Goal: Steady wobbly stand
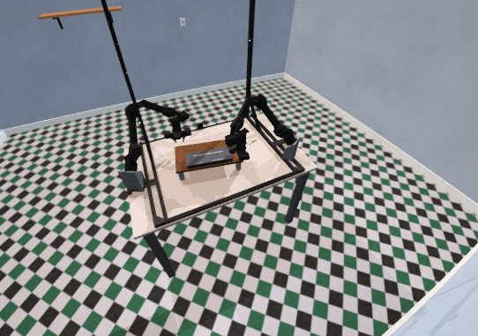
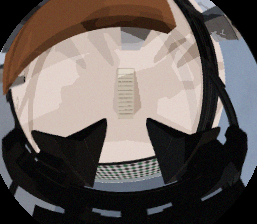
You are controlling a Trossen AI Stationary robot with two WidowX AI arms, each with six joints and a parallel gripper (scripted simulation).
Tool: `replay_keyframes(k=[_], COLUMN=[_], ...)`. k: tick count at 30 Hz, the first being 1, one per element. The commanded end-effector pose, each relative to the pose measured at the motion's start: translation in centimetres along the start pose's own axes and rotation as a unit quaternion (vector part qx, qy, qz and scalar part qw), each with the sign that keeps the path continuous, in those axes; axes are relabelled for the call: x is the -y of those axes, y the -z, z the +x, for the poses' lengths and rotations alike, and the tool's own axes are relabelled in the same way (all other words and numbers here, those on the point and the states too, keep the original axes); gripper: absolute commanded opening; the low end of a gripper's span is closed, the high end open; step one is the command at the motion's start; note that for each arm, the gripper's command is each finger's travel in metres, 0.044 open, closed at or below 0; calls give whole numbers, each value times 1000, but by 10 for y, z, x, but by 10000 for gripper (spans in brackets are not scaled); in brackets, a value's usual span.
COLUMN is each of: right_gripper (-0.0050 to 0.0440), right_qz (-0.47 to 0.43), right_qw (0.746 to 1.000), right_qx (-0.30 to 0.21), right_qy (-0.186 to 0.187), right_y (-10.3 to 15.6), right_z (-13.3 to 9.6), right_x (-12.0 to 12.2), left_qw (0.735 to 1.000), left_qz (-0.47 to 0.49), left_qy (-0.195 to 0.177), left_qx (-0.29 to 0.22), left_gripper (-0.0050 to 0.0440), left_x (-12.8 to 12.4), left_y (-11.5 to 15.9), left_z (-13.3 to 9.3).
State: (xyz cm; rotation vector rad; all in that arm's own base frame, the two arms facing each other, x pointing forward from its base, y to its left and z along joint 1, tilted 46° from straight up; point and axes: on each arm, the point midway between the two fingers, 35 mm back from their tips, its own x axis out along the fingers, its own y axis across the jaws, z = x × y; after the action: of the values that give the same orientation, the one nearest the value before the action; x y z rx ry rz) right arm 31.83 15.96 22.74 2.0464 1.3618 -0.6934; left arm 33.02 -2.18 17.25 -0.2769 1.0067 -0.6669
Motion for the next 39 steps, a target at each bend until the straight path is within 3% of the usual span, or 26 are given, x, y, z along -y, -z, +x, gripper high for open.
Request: replay_keyframes(k=[1, 32, 33, 39], right_gripper=[241, 241, 0, 0], right_qz=[0, 0, -45, -45], right_qw=[1000, 1000, 999, 999], right_qx=[0, 0, -2, -2], right_qy=[0, 0, -1, -1], right_y=[0, 0, 8, 8], right_z=[0, 0, 0, 0], right_x=[0, 0, 0, 0], left_qw=[1000, 1000, 1000, 1000], left_qz=[1, 1, 1, 1], left_qy=[3, 3, 3, 3], left_qx=[-7, -7, -7, -7], left_gripper=[0, 0, 0, 0], left_x=[-1, -1, -1, -1], left_y=[1, 1, 1, 1], left_z=[10, 10, 8, 8])
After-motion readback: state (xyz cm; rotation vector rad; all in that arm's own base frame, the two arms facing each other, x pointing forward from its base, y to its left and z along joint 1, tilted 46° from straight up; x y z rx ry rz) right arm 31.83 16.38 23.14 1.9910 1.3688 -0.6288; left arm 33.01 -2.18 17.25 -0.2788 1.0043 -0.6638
